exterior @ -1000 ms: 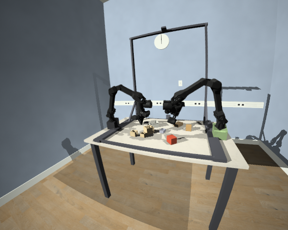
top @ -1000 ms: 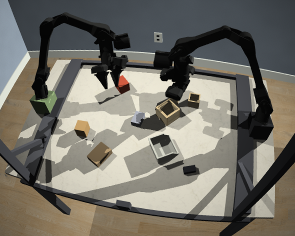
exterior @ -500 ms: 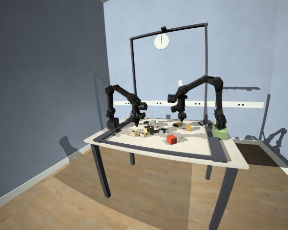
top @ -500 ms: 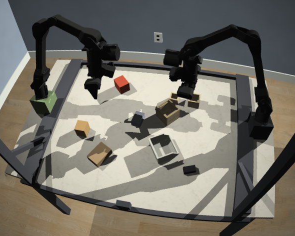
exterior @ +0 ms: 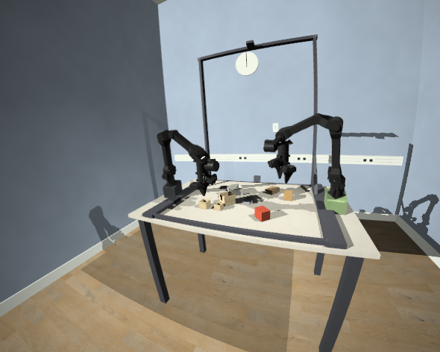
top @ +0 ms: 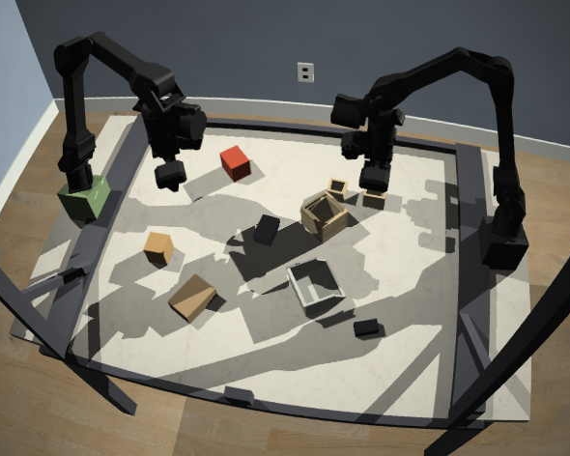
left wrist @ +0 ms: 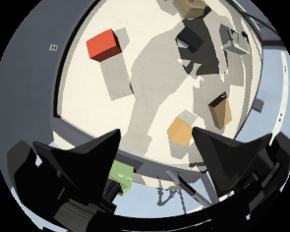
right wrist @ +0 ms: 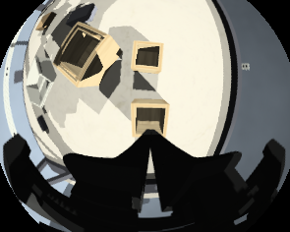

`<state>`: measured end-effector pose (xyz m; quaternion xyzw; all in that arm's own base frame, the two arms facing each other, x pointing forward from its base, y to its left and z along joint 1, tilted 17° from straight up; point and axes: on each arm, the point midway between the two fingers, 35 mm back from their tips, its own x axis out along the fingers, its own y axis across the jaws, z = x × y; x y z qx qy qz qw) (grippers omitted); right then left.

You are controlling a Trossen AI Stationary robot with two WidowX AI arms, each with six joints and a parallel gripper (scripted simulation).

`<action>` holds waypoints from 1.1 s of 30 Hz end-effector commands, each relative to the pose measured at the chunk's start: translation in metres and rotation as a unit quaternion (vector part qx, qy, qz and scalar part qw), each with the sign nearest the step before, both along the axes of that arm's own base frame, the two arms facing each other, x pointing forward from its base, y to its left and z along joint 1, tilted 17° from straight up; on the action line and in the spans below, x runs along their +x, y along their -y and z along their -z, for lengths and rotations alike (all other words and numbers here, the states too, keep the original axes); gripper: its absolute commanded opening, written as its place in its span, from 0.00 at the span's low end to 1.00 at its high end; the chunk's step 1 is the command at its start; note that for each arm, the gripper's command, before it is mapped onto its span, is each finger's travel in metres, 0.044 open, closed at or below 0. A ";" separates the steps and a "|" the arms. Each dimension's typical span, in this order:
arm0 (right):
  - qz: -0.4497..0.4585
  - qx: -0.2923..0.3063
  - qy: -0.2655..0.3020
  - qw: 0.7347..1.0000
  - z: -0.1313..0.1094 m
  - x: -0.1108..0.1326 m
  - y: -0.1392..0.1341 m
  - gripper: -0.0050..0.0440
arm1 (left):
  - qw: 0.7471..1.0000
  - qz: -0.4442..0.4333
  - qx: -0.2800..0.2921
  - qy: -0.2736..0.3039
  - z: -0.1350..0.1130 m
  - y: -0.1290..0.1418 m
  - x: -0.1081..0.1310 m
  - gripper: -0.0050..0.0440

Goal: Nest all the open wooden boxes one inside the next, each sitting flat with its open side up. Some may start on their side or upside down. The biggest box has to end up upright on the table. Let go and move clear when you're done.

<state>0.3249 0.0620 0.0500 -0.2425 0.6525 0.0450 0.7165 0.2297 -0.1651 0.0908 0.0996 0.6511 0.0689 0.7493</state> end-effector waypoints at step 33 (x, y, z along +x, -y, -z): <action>-0.006 0.005 0.014 1.000 0.037 0.011 0.011 0.49 | 1.000 -0.014 0.004 0.019 -0.007 0.000 -0.001 0.92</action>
